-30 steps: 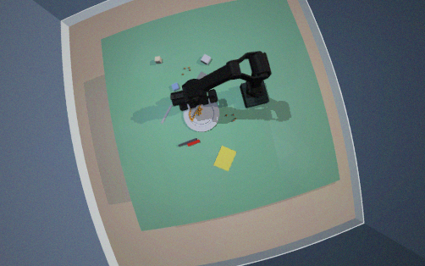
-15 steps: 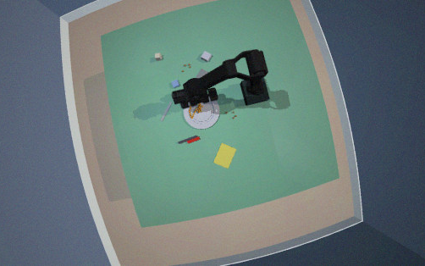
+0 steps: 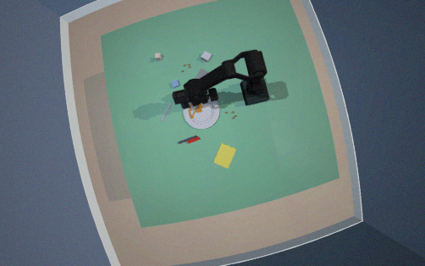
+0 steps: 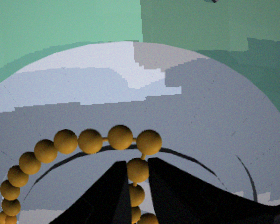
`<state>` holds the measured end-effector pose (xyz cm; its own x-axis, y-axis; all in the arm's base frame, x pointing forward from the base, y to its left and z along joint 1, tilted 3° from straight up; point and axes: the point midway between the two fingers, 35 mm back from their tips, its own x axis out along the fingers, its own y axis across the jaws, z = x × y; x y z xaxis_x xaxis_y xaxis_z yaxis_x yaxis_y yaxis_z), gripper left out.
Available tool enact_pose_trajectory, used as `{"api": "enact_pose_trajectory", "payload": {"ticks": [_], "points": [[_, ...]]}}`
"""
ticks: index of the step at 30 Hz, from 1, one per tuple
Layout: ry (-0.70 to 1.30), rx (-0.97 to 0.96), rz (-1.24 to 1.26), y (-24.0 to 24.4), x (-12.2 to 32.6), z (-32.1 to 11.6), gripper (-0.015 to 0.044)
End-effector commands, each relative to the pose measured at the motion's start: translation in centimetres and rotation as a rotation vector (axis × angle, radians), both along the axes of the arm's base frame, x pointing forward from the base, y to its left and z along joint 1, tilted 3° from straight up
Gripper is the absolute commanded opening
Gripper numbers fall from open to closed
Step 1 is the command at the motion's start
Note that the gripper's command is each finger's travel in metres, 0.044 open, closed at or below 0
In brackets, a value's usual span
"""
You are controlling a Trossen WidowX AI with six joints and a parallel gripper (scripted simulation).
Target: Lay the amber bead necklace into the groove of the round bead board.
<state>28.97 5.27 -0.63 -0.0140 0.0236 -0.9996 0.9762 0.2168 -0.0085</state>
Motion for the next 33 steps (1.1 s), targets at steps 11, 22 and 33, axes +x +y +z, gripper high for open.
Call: {"api": "enact_pose_trajectory", "payload": {"ticks": [11, 22, 33], "points": [[0.000, 0.000, 0.000, 0.00, 0.01, 0.02, 0.0000], [0.000, 0.000, 0.000, 0.00, 0.01, 0.02, 0.0000], [0.006, 0.000, -0.006, -0.03, -0.16, 0.61, 0.0000]]}}
